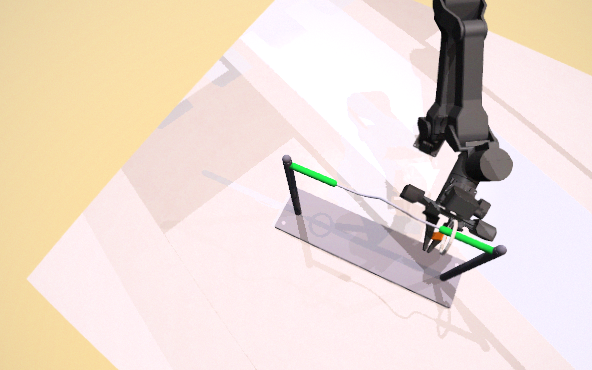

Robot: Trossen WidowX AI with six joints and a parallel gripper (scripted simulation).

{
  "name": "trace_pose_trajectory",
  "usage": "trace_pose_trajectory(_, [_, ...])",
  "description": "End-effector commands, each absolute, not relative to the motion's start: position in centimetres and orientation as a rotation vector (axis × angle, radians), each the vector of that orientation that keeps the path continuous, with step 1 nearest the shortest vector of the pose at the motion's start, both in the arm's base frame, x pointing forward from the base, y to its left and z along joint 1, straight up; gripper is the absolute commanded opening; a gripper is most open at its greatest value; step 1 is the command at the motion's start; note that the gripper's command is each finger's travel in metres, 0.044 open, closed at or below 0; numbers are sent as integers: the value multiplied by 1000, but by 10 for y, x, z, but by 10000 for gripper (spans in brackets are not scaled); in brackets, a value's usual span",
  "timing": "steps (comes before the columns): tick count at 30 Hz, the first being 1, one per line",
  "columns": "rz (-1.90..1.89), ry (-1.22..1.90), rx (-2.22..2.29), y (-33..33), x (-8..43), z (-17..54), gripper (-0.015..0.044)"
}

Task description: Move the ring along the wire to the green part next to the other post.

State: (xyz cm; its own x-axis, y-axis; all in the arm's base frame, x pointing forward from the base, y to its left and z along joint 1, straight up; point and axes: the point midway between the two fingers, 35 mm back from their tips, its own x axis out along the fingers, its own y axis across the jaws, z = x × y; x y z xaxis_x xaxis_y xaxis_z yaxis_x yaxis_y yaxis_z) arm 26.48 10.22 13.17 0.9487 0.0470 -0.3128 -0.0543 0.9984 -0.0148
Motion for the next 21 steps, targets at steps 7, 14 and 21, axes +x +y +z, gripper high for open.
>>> trace_pose_trajectory(7, [51, 318, -23, 102, 265, 132, -97])
trace_pose_trajectory(14, [51, 318, -23, 102, 265, 132, 86])
trace_pose_trajectory(21, [51, 321, -22, 103, 257, 134, 160])
